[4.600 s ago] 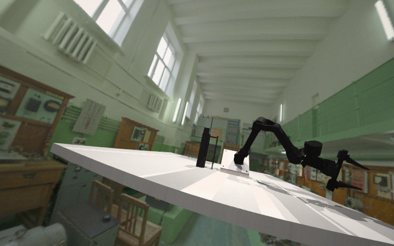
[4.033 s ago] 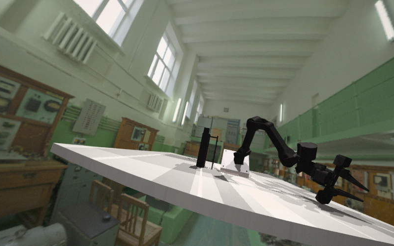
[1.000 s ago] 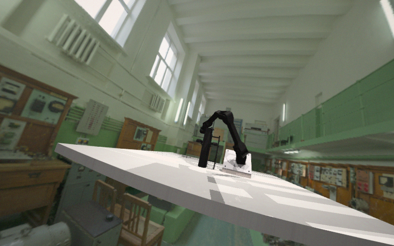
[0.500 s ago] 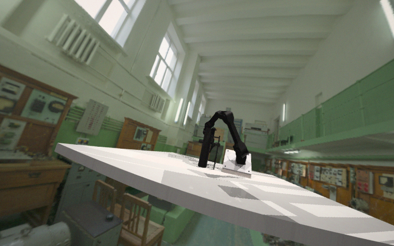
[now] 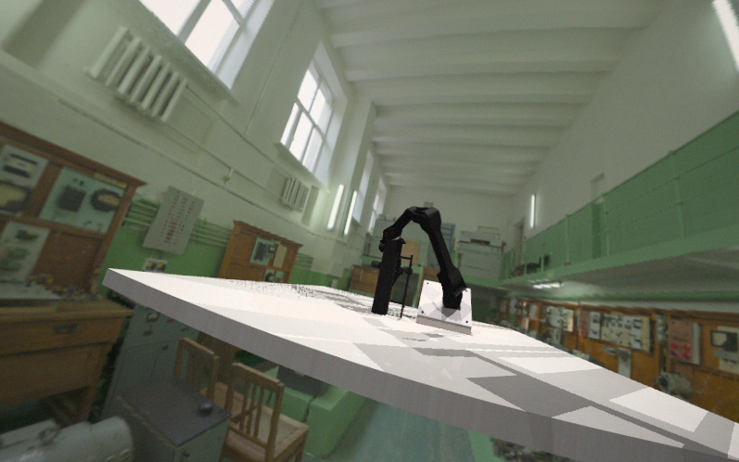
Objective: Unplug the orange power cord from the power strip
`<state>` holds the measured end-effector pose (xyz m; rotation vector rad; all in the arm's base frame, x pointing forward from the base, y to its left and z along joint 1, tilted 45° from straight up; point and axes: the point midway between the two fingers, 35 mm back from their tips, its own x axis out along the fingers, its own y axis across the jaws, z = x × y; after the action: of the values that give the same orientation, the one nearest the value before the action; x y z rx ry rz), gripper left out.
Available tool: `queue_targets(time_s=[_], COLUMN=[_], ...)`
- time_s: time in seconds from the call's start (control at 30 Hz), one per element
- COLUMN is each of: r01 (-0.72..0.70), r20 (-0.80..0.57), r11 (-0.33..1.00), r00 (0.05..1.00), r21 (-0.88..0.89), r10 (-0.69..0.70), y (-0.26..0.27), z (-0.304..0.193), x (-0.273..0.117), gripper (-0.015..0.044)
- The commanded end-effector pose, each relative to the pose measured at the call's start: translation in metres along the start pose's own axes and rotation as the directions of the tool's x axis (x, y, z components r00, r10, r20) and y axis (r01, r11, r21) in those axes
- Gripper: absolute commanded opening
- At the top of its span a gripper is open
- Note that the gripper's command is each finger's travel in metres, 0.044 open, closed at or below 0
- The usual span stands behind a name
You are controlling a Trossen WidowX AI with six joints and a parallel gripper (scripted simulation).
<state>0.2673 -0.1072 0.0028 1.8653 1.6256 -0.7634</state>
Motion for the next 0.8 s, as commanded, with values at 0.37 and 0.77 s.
queue_targets(time_s=[0.37,0.77], r01=[0.002,0.001], r20=[-0.008,-0.002], r11=[1.000,1.000], r00=[1.000,1.000], r21=[0.005,-0.001], r10=[-0.002,-0.001], y=[-0.001,-0.001], z=[-0.013,-0.013], x=[0.005,0.011], gripper=[0.0160,0.0081])
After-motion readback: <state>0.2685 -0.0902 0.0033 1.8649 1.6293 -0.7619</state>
